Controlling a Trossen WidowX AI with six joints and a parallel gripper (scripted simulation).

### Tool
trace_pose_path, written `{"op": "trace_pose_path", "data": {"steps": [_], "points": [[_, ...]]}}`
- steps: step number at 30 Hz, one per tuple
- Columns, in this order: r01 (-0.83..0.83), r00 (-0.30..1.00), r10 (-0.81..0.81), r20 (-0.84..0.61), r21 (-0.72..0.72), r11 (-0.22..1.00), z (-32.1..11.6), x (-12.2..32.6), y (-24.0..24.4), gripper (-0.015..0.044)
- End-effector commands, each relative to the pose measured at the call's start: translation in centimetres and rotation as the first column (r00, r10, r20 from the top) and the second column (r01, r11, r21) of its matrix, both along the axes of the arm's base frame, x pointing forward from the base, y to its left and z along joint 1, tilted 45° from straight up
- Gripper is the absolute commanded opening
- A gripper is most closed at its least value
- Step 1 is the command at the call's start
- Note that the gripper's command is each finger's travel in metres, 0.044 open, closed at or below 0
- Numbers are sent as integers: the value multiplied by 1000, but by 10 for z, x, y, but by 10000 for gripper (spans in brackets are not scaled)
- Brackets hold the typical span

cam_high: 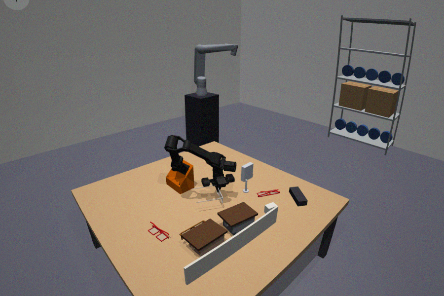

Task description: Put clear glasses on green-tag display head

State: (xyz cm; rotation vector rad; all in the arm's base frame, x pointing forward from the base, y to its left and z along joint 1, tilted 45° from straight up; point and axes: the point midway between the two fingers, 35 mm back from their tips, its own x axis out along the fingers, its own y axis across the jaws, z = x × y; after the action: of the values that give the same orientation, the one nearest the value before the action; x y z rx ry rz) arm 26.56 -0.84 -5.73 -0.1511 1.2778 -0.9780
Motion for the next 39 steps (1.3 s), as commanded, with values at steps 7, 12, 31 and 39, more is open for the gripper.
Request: {"op": "trace_pose_path", "data": {"steps": [7,12,31,39], "points": [[-1,1000,1,-17,-12,1000,-9,-5,-10,0],[-1,1000,1,-17,-13,1000,-12,-5,-13,0],[0,1000,0,-17,-16,1000,-24,-8,-26,0],[0,1000,0,-18,-18,1000,-29,-10,-32,0]]}}
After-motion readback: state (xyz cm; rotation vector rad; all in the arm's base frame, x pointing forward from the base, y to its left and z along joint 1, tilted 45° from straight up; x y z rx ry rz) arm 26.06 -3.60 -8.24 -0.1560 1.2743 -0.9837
